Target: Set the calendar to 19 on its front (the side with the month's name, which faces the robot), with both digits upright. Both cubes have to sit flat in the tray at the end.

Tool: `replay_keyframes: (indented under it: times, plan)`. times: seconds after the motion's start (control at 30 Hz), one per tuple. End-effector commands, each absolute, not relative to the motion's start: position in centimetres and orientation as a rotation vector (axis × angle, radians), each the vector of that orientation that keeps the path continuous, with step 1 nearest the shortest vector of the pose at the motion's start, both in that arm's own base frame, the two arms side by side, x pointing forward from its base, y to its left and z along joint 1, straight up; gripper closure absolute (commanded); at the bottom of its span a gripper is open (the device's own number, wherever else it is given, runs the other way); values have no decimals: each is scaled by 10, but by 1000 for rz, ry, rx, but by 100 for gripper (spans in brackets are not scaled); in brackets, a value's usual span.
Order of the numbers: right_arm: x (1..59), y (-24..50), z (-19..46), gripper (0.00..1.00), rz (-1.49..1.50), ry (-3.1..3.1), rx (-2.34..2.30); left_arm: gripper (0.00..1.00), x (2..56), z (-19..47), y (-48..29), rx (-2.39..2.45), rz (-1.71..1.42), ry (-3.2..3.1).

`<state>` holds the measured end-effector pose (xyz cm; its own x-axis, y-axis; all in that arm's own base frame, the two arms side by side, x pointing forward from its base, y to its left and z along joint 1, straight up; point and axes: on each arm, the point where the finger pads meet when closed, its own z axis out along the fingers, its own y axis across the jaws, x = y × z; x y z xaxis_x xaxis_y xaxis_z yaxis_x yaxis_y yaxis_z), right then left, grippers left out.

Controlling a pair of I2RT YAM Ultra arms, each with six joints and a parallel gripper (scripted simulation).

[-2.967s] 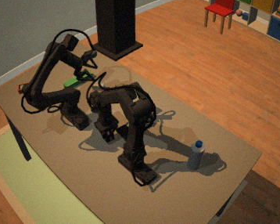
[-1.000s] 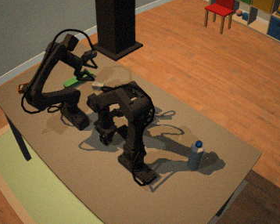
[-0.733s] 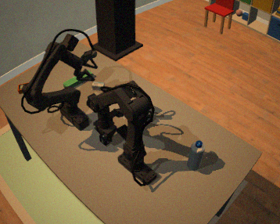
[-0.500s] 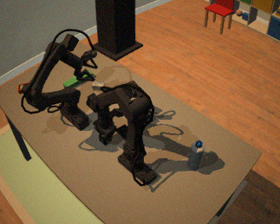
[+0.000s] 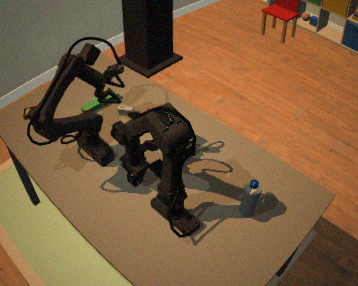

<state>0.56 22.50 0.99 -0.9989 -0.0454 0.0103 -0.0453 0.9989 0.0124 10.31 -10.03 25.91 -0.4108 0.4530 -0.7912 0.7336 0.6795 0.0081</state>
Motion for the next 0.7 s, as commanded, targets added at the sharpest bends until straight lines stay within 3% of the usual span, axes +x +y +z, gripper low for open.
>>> replay_keyframes:
  times: [0.0,0.43,0.53,0.67]
  plan:
    - [5,222,3,60,-4,-3141,69,0,97,260,-105,920,-467,2059]
    - [5,224,8,60,-15,-3141,69,0,97,260,-105,920,-467,2059]
    - [5,225,11,33,-12,-3141,69,0,97,260,-105,920,-467,2059]
    - [10,226,21,31,-27,-3150,72,0,97,260,-105,920,-467,2059]
